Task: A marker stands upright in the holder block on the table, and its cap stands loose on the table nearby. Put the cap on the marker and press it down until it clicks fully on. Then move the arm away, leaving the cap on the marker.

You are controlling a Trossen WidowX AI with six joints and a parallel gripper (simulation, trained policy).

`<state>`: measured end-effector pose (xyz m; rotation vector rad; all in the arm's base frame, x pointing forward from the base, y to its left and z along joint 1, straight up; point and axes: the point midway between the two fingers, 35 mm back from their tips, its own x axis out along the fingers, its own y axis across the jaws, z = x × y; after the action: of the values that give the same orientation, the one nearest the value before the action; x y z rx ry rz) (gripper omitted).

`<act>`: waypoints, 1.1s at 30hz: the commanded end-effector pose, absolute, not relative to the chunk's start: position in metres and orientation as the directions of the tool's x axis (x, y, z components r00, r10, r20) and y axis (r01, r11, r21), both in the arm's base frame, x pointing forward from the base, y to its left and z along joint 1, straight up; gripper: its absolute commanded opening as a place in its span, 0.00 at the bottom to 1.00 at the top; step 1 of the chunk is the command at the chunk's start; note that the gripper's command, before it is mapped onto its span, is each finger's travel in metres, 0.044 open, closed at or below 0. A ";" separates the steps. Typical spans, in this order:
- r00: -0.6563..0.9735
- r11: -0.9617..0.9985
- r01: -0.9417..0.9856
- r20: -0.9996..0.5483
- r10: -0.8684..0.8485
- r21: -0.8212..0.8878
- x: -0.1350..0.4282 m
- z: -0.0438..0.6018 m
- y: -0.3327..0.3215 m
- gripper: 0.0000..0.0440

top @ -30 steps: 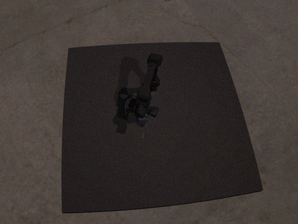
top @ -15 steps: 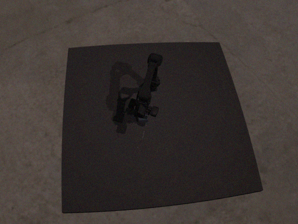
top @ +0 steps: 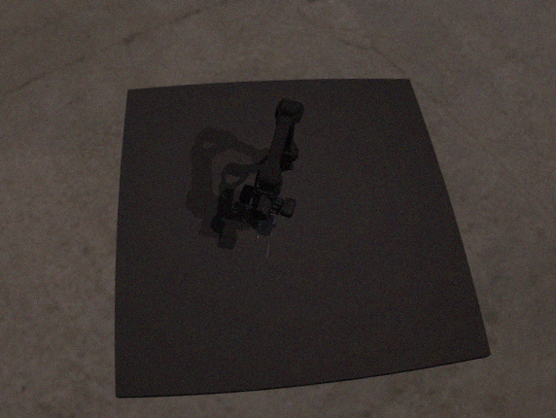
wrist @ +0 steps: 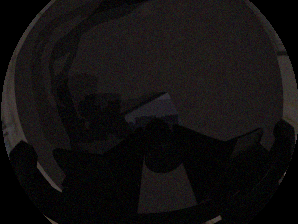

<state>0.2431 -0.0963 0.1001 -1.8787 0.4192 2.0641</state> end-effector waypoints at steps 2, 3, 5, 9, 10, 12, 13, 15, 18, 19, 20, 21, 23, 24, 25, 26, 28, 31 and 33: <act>-0.138 -0.910 -0.412 -0.990 0.024 0.036 0.234 0.084 -0.102 0.32; -0.141 -0.912 -0.408 -0.990 0.030 0.031 0.232 0.085 -0.100 0.35; -0.145 -0.916 -0.400 -0.989 0.040 0.021 0.229 0.087 -0.097 0.40; -0.147 -0.922 -0.387 -0.988 0.055 0.006 0.224 0.090 -0.092 0.53; -0.145 -0.923 -0.385 -0.988 0.057 0.003 0.223 0.091 -0.092 0.58; -0.140 -0.925 -0.379 -0.988 0.058 -0.001 0.221 0.093 -0.090 0.70; -0.137 -0.926 -0.378 -0.989 0.058 -0.002 0.221 0.093 -0.090 0.76; -0.130 -0.926 -0.378 -0.990 0.057 -0.003 0.219 0.095 -0.089 0.88; -0.109 -0.926 -0.378 -0.993 0.050 -0.005 0.219 0.099 -0.088 1.00; -0.100 -0.926 -0.378 -0.994 0.048 -0.007 0.220 0.101 -0.088 1.00; -0.089 -0.926 -0.378 -0.995 0.045 -0.008 0.221 0.103 -0.089 1.00; -0.079 -0.926 -0.378 -0.996 0.042 -0.009 0.221 0.106 -0.089 1.00; -0.059 -0.926 -0.379 -0.998 0.035 -0.011 0.223 0.111 -0.089 1.00; -0.048 -0.925 -0.379 -0.998 0.032 -0.011 0.223 0.115 -0.089 1.00; -0.038 -0.925 -0.379 -0.999 0.029 -0.012 0.224 0.119 -0.090 1.00; -0.029 -0.925 -0.380 -0.999 0.025 -0.013 0.225 0.124 -0.090 1.00; -0.014 -0.924 -0.381 -1.000 0.020 -0.013 0.225 0.131 -0.091 1.00; 0.005 -0.923 -0.384 -1.000 0.013 -0.013 0.224 0.140 -0.091 1.00; 0.016 -0.922 -0.387 -1.000 0.008 -0.014 0.224 0.146 -0.092 1.00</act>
<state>0.2237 -0.0913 0.1339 -1.9827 0.3938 2.0105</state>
